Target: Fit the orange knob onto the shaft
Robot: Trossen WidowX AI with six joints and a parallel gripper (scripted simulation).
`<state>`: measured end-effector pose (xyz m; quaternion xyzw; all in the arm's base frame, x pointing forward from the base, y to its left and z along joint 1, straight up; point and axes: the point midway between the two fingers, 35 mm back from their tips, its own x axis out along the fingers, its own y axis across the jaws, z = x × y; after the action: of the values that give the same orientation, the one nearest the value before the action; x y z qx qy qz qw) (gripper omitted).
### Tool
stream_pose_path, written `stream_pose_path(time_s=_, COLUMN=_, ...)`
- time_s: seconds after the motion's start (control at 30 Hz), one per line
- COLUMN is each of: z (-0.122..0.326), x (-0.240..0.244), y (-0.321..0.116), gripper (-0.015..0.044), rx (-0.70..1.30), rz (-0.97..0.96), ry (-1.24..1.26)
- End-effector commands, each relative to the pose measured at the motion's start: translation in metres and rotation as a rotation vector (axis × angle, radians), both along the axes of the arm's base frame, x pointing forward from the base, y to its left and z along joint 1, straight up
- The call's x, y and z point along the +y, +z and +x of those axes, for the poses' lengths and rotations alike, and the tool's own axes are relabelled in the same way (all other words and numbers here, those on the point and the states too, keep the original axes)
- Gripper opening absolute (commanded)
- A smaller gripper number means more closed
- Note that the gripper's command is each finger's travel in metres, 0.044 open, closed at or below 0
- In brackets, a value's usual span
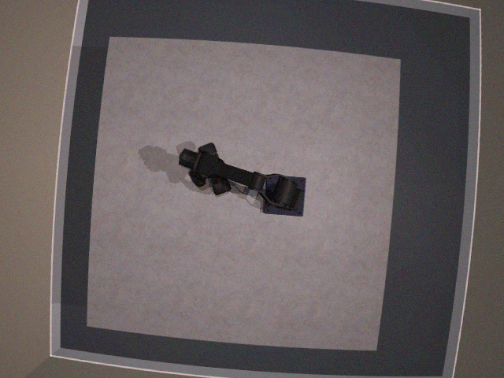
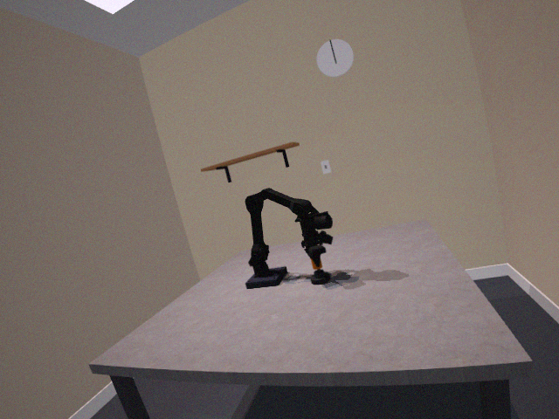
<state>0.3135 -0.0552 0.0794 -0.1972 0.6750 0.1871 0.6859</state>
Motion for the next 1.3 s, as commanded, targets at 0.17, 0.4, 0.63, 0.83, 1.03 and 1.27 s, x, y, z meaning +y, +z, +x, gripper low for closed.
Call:
stream_pose_path(time_s=0.17, z=0.0013, x=-0.0001, y=-0.0010, gripper=0.0000, rx=-0.003, rz=-0.001, ry=0.004)
stream_pose_path(time_s=0.4, z=0.0016, x=-0.0003, y=0.0044, gripper=0.0000, rx=-0.003, rz=-0.001, ry=0.004)
stream_pose_path(time_s=0.63, z=0.0012, x=-0.0004, y=0.0036, gripper=0.0000, rx=-0.001, rz=-0.005, ry=0.204)
stream_pose_path(time_s=0.83, z=0.0005, x=-0.0004, y=0.0009, gripper=0.0000, rx=0.000, rz=-0.005, ry=0.214)
stream_pose_path(time_s=1.03, z=0.0010, x=-0.0004, y=-0.0008, gripper=0.0000, rx=0.000, rz=-0.005, ry=0.214)
stream_pose_path(time_s=1.27, z=0.0012, x=-0.0003, y=-0.0005, gripper=0.0000, rx=-0.001, rz=-0.005, ry=0.214)
